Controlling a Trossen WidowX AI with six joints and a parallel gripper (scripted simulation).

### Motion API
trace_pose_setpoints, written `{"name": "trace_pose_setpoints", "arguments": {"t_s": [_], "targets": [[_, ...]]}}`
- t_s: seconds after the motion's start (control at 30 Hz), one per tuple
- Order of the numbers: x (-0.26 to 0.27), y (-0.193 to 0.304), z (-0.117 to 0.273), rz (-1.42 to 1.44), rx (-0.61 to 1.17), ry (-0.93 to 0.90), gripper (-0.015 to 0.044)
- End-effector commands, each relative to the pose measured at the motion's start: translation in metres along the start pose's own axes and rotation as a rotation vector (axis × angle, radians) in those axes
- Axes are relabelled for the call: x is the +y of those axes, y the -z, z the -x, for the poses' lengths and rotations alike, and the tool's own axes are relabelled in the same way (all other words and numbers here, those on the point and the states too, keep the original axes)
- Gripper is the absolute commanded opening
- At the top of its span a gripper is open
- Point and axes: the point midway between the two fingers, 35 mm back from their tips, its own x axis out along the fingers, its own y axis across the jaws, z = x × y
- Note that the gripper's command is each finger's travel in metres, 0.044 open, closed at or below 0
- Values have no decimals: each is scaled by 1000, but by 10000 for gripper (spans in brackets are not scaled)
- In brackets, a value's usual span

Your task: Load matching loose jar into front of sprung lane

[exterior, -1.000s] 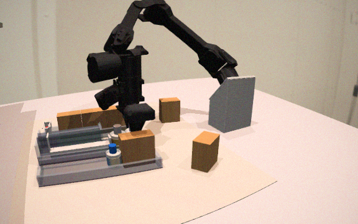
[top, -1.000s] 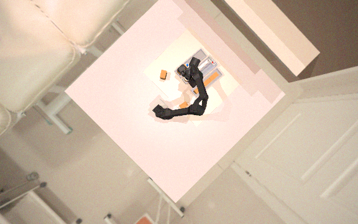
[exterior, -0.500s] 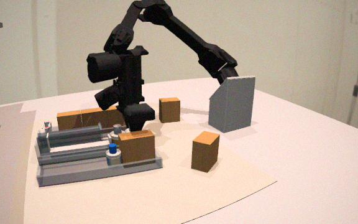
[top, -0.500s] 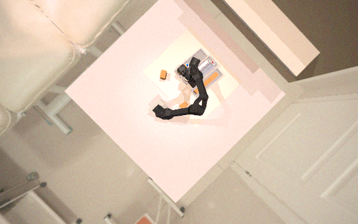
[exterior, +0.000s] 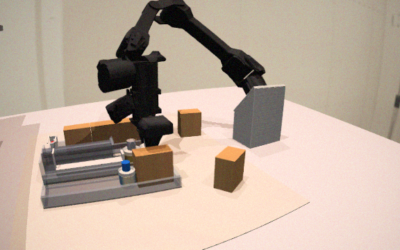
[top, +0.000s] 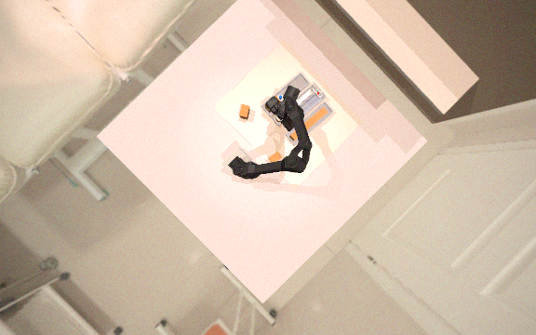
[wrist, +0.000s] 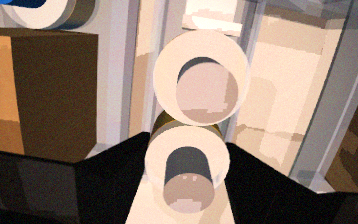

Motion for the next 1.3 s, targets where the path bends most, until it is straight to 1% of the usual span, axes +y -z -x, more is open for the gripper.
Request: {"name": "trace_pose_setpoints", "arguments": {"t_s": [0.0, 1.27], "targets": [[-3, -3, -3, -9, -9, 12, 0], [-3, 3, -3, -9, -8, 12, 0]]}}
